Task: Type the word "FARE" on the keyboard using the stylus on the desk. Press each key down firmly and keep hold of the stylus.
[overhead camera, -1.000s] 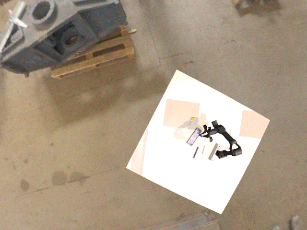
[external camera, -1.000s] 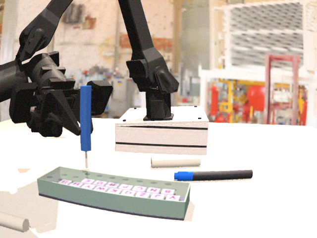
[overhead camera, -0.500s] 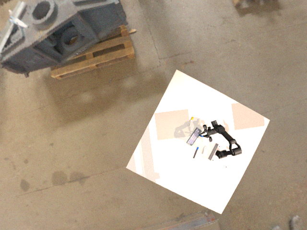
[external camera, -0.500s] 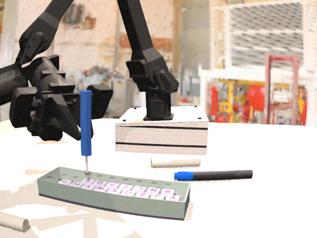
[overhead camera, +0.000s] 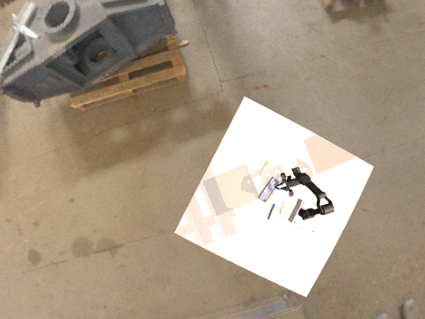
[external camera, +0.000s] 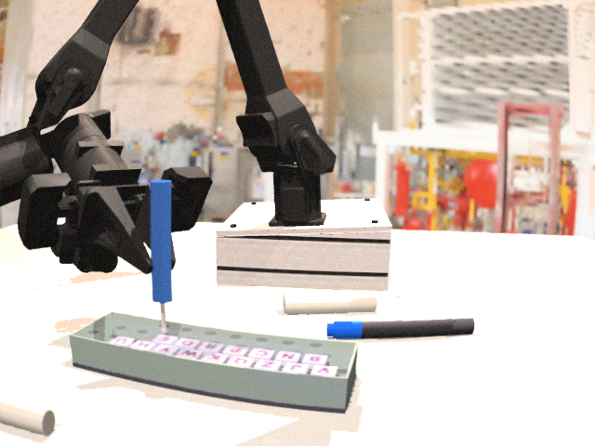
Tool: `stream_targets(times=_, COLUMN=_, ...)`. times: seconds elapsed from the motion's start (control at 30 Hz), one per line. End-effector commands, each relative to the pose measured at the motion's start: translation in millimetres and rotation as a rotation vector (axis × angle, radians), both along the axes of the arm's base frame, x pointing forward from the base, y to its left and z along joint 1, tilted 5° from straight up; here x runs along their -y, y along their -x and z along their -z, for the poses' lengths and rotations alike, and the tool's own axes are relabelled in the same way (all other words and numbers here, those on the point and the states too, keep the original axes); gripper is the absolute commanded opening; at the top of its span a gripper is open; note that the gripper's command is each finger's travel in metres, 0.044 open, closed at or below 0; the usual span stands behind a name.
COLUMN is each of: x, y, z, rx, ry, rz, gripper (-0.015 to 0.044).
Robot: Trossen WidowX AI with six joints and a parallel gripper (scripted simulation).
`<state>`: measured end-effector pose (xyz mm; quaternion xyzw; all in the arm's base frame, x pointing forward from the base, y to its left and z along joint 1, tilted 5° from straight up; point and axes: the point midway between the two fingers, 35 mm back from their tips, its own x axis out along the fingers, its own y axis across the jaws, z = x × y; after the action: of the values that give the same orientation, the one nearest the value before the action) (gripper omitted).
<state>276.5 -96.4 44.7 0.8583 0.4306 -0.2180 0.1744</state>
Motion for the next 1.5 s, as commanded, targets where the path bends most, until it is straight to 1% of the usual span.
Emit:
stream_targets(times=0.0, x=-1, y=0, z=2, rx=-0.002, ry=-0.008, rz=0.002, gripper=0.0081)
stream_targets(times=0.83, x=-1, y=0, z=9, rx=-0.002, ry=-0.008, rz=0.002, gripper=0.0081)
stream_targets(times=0.97, x=-1, y=0, z=1, rx=-0.002, ry=-0.008, rz=0.002, gripper=0.0081)
stream_targets(times=1.2, x=-3, y=2, z=-28, rx=-0.002, ry=-0.008, rz=0.002, gripper=0.0081)
stream_targets(times=1.47, x=-3, y=2, z=-28, rx=-0.002, ry=-0.008, rz=0.002, gripper=0.0081)
